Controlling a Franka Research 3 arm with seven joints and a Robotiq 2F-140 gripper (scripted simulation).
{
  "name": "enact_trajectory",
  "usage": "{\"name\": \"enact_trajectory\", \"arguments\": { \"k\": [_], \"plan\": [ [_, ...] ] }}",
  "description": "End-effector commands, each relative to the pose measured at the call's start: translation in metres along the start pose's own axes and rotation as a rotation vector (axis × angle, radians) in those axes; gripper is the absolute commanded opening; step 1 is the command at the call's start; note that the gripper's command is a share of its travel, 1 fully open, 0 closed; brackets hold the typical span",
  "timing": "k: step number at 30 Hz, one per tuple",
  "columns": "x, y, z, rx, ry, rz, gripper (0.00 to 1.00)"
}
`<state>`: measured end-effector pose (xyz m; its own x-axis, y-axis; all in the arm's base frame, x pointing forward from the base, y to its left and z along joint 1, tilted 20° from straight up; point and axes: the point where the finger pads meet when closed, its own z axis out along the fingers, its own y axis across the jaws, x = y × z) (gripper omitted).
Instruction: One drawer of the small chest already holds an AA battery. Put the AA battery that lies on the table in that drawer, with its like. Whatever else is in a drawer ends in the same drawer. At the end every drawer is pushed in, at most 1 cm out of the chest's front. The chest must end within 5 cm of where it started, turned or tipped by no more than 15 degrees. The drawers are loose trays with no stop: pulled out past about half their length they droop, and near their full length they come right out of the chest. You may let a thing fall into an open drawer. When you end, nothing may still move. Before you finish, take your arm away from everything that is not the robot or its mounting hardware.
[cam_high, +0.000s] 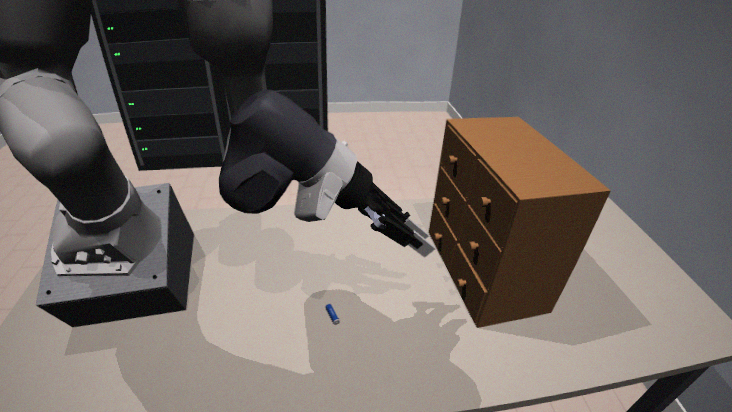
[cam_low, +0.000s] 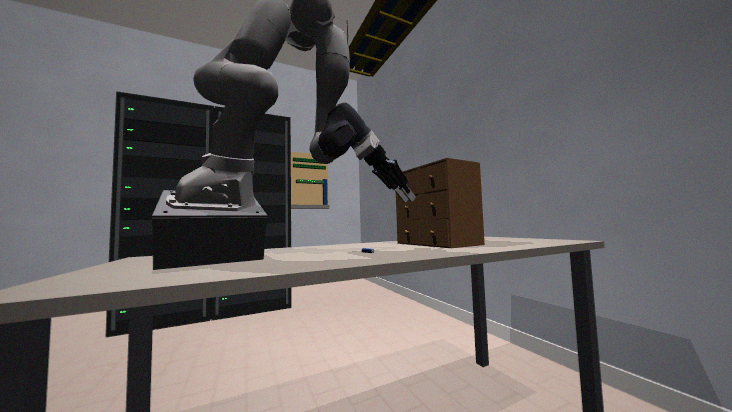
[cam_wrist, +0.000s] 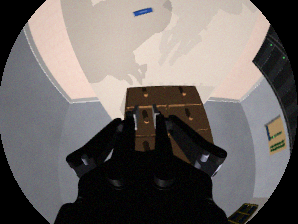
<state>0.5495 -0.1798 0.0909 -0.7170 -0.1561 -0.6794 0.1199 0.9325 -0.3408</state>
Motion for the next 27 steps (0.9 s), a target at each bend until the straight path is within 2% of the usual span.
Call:
{"name": "enact_trajectory", "arguments": {
  "k": [1, 15, 27],
  "plan": [
    [-0.002, -0.001, -0.001, 0.003, -0.007, -0.006, 0.2],
    [-0.003, -0.001, 0.003, 0.003, -0.007, -0.006, 0.2],
    [-0.018, -0.001, 0.03, 0.003, -0.007, -0.006, 0.2]
  ]
}}
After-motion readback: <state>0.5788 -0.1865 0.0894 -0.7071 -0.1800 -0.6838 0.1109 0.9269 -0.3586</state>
